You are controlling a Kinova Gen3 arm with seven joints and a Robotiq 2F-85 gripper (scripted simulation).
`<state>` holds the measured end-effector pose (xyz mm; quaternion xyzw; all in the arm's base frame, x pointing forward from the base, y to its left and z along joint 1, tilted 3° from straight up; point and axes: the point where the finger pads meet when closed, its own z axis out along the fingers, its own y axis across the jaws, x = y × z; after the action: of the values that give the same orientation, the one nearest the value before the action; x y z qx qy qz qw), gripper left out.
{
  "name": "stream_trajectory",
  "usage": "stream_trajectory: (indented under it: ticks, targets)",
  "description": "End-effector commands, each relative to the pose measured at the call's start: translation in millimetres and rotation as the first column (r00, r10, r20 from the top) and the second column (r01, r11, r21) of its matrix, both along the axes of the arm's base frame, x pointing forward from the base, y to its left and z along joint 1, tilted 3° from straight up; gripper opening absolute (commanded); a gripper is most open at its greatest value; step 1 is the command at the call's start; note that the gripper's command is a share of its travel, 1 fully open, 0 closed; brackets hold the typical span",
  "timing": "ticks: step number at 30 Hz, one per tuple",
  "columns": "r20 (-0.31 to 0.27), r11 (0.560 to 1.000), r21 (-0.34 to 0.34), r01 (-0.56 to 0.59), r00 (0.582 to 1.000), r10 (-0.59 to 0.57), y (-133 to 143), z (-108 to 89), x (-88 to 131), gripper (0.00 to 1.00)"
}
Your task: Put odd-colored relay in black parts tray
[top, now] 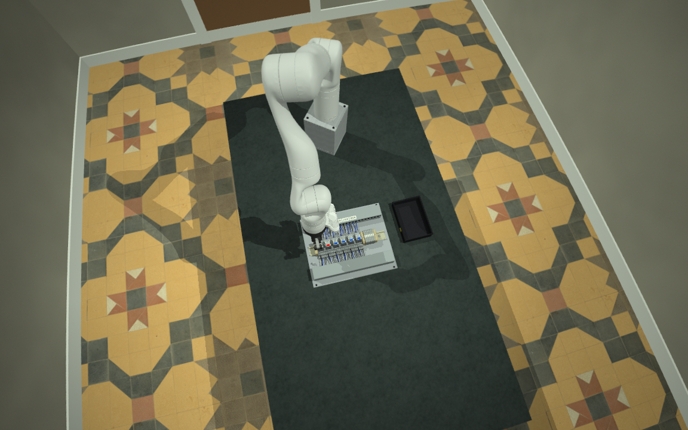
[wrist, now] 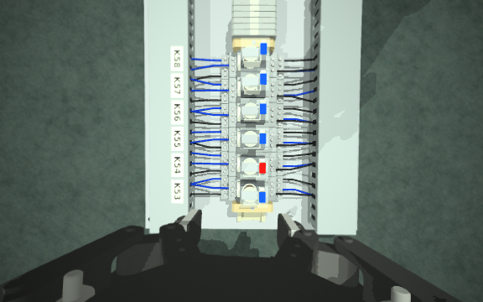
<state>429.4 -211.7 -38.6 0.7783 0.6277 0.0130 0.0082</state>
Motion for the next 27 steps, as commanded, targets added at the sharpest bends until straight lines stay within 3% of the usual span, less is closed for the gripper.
stream_trajectory:
  ticks: [1, 27]
  targets:
    - [0.002, 1.000, 0.002, -0.007, 1.000, 0.007, 4.0, 1.2, 3.6, 0.61]
    - [0.002, 0.999, 0.024, -0.038, 0.999, 0.038, 29.2, 4.5, 18.4, 0.61]
